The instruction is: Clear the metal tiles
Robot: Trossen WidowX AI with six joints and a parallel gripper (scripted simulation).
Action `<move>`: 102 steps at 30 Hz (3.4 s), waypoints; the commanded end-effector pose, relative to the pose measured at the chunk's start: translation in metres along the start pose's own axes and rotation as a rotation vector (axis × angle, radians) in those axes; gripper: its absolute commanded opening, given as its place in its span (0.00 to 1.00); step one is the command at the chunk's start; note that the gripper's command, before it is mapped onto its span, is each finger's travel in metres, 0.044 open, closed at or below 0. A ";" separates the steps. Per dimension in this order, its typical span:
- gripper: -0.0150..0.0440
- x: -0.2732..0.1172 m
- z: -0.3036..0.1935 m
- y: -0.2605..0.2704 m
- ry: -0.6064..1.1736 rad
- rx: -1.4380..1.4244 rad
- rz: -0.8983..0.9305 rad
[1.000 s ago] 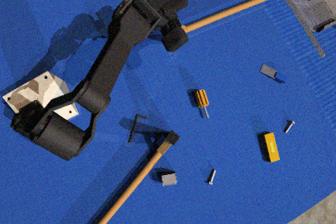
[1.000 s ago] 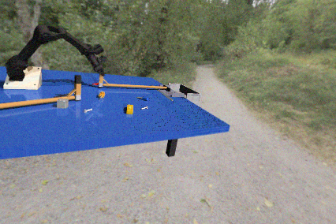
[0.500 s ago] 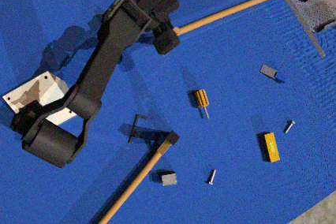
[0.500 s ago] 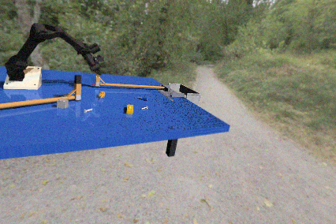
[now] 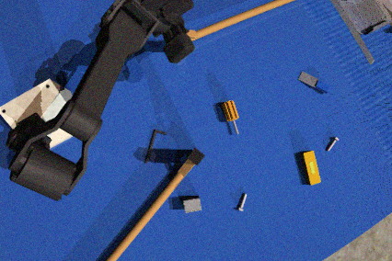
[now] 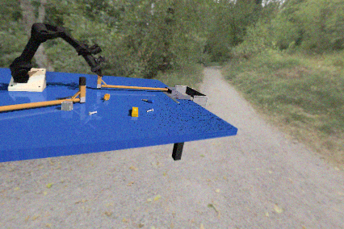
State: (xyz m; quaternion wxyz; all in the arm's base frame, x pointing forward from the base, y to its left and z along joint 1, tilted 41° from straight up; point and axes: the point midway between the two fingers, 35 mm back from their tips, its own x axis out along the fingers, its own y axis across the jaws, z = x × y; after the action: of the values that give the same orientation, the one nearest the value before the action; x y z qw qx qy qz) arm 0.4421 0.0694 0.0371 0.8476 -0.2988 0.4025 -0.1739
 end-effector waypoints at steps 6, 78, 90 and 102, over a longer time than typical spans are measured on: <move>0.25 -0.012 -0.009 0.002 -0.013 0.004 0.002; 0.25 -0.050 -0.078 -0.038 -0.016 0.003 -0.005; 0.25 -0.051 -0.080 -0.050 -0.014 0.005 -0.008; 0.25 -0.045 -0.071 -0.054 -0.015 0.008 -0.011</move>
State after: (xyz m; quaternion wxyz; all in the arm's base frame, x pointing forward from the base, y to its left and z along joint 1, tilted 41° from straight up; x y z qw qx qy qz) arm 0.3478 0.0250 0.0582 0.8473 -0.3010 0.3996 -0.1786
